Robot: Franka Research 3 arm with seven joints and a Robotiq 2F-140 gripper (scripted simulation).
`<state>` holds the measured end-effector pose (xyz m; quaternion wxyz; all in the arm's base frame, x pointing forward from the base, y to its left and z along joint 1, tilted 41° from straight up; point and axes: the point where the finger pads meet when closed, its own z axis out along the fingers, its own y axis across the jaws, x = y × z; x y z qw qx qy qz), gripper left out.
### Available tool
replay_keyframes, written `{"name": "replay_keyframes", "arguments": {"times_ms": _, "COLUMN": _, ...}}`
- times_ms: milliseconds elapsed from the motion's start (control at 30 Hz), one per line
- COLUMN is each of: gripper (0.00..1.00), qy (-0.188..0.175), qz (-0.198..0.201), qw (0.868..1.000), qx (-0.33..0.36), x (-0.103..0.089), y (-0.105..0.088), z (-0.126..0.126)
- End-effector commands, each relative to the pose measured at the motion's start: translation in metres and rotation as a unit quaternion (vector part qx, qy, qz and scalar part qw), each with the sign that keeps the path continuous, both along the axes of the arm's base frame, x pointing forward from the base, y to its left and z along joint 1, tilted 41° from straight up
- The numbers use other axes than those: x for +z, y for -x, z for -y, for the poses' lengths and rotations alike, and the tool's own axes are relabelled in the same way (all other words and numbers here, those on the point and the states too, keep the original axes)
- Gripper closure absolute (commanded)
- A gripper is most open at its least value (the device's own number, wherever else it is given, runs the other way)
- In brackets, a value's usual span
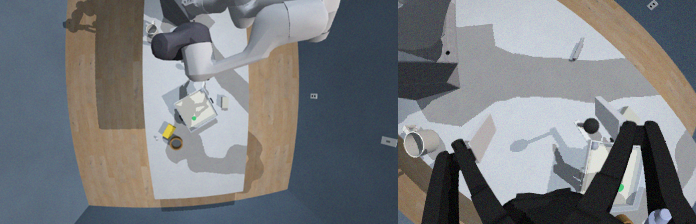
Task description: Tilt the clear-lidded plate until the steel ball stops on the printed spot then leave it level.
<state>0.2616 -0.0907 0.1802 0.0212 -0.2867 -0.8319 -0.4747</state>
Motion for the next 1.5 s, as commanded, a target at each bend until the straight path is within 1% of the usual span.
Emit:
{"name": "replay_keyframes", "arguments": {"times_ms": 0, "gripper": 0.00, "qy": 0.000, "qz": 0.000, "qw": 1.000, "qx": 0.000, "x": 0.000, "y": 0.000, "z": 0.000}}
{"name": "replay_keyframes", "arguments": {"times_ms": 600, "gripper": 0.00, "qy": 0.001, "qz": -0.003, "qw": 1.000, "qx": -0.003, "x": 0.000, "y": -0.002, "z": -0.001}}
{"name": "replay_keyframes", "arguments": {"times_ms": 667, "gripper": 0.00, "qy": 0.004, "qz": -0.023, "qw": 0.999, "qx": -0.024, "x": 0.001, "y": -0.013, "z": -0.004}}
{"name": "replay_keyframes", "arguments": {"times_ms": 733, "gripper": 0.00, "qy": 0.010, "qz": -0.065, "qw": 0.995, "qx": -0.069, "x": 0.004, "y": -0.035, "z": -0.012}}
{"name": "replay_keyframes", "arguments": {"times_ms": 833, "gripper": 0.00, "qy": 0.010, "qz": -0.065, "qw": 0.995, "qx": -0.069, "x": 0.004, "y": -0.035, "z": -0.012}}
{"name": "replay_keyframes", "arguments": {"times_ms": 867, "gripper": 0.00, "qy": 0.012, "qz": -0.092, "qw": 0.990, "qx": -0.102, "x": 0.005, "y": -0.049, "z": -0.017}}
{"name": "replay_keyframes", "arguments": {"times_ms": 1100, "gripper": 0.00, "qy": 0.012, "qz": -0.092, "qw": 0.990, "qx": -0.102, "x": 0.005, "y": -0.049, "z": -0.017}}
{"name": "replay_keyframes", "arguments": {"times_ms": 1133, "gripper": 0.00, "qy": 0.014, "qz": -0.122, "qw": 0.982, "qx": -0.140, "x": 0.007, "y": -0.064, "z": -0.024}}
{"name": "replay_keyframes", "arguments": {"times_ms": 1300, "gripper": 0.00, "qy": 0.014, "qz": -0.122, "qw": 0.982, "qx": -0.140, "x": 0.007, "y": -0.064, "z": -0.024}}
{"name": "replay_keyframes", "arguments": {"times_ms": 1333, "gripper": 0.00, "qy": 0.013, "qz": -0.154, "qw": 0.971, "qx": -0.183, "x": 0.009, "y": -0.079, "z": -0.031}}
{"name": "replay_keyframes", "arguments": {"times_ms": 1467, "gripper": 0.00, "qy": 0.013, "qz": -0.154, "qw": 0.971, "qx": -0.183, "x": 0.009, "y": -0.079, "z": -0.031}}
